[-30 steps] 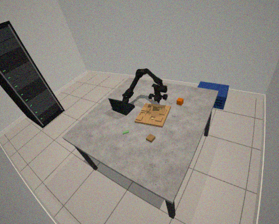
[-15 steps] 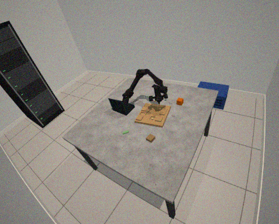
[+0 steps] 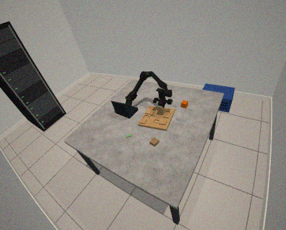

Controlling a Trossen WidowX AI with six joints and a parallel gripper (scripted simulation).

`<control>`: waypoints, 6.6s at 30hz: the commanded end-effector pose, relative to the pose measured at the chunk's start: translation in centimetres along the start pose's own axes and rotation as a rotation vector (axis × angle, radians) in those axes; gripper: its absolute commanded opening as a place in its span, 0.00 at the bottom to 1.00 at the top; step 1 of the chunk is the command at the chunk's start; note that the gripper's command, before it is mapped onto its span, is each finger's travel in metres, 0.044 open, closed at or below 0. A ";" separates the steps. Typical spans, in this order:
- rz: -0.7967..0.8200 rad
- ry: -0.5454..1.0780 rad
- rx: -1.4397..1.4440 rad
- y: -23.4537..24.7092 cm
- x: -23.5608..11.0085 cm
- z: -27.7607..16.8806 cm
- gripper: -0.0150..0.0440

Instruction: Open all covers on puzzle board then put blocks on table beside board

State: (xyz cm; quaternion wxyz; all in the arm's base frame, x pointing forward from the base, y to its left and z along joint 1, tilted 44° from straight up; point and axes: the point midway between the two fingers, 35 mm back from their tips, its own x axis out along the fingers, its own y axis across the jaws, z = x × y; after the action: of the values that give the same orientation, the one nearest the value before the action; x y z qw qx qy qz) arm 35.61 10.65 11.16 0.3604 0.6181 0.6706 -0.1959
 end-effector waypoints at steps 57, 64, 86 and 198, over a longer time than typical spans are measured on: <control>-0.010 0.004 1.088 -0.8 5.2 0.6 0.25; -0.010 0.004 1.091 -0.8 5.2 0.6 0.25; -0.010 0.004 1.092 -0.8 5.2 0.6 0.25; -0.005 0.008 -0.451 -0.7 2.2 0.5 0.50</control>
State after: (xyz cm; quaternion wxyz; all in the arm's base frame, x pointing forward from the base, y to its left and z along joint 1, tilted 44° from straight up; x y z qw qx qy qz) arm 35.15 11.63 9.08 0.4877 0.5196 0.7004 -0.0403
